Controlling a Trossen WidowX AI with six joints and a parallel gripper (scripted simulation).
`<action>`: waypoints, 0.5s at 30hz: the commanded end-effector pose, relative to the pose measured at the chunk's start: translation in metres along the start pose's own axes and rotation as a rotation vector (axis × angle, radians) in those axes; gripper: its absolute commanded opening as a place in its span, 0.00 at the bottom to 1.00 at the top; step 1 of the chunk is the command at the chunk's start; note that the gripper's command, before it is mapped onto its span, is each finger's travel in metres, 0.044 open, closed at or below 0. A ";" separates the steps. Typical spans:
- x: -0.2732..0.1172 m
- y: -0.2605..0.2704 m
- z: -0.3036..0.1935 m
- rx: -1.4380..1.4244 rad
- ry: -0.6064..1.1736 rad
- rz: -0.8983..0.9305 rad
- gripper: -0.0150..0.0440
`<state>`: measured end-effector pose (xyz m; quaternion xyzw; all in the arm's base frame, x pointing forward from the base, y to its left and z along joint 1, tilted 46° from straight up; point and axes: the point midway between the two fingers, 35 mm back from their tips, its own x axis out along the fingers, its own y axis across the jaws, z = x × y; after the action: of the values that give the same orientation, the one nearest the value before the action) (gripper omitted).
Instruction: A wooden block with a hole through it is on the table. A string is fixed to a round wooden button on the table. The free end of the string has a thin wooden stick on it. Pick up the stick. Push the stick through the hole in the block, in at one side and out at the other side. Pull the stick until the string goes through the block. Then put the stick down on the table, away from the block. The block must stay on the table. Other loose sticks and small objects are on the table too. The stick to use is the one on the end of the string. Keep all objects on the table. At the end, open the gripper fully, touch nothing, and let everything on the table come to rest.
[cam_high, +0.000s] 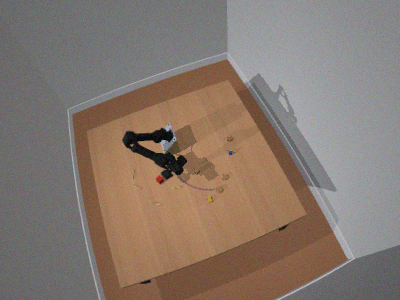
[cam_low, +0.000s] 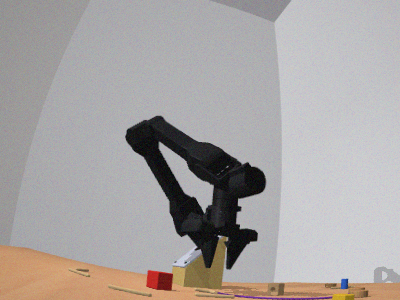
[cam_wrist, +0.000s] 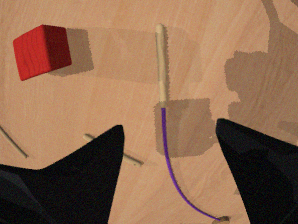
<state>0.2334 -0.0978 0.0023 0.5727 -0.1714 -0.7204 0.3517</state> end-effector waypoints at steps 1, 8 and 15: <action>0.000 0.001 0.000 0.008 0.000 0.004 0.60; 0.000 0.001 0.000 0.008 0.000 0.004 0.46; 0.001 0.001 0.000 0.008 0.001 0.004 0.46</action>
<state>0.2335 -0.0980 0.0023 0.5732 -0.1723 -0.7200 0.3511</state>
